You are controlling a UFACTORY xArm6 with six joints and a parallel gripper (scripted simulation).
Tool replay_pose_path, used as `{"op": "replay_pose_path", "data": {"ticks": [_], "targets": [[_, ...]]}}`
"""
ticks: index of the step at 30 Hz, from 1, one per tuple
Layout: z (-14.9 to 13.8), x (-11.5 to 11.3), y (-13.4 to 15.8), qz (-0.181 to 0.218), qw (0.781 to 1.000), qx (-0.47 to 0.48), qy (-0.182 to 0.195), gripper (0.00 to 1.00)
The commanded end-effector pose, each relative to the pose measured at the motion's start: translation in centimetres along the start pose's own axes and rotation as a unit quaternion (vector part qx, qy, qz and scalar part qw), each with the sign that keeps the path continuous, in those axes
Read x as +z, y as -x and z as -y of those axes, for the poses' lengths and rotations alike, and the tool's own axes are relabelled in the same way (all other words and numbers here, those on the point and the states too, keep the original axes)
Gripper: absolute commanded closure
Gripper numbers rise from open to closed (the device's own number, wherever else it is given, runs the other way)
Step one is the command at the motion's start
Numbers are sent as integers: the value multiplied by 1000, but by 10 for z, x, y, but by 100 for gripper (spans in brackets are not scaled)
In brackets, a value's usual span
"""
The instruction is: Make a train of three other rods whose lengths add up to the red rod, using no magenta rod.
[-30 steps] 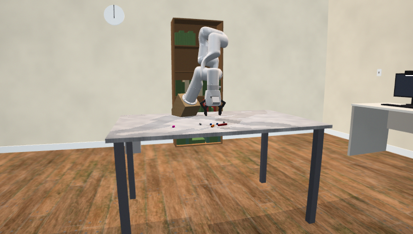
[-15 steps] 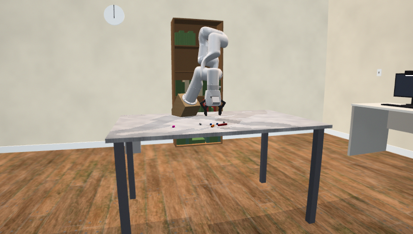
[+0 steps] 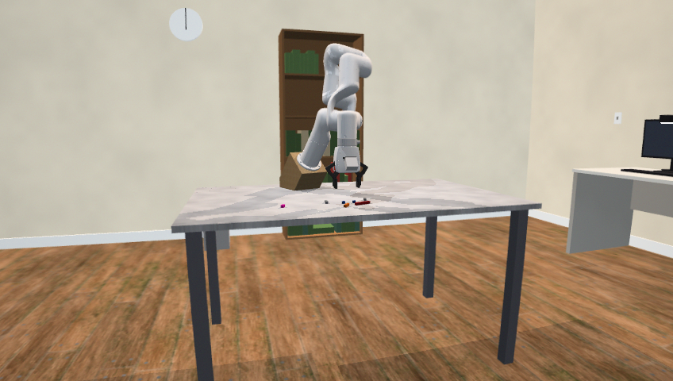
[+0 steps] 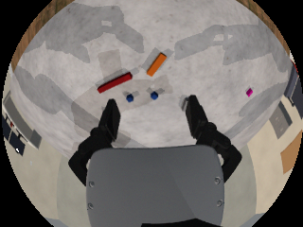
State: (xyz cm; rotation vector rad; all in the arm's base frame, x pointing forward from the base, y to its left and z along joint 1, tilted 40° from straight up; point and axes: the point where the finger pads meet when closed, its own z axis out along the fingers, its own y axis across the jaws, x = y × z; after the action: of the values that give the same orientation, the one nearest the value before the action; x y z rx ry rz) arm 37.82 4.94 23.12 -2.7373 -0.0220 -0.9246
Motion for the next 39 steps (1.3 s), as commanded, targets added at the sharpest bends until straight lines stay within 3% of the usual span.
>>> {"op": "replay_pose_path", "data": {"ticks": [1,28,39], "targets": [[0,-1,-1,-1,1000,0,0,0],[0,-1,-1,-1,1000,4,0,0],[-2,-5,15,-1,984,176,-1,0]]}}
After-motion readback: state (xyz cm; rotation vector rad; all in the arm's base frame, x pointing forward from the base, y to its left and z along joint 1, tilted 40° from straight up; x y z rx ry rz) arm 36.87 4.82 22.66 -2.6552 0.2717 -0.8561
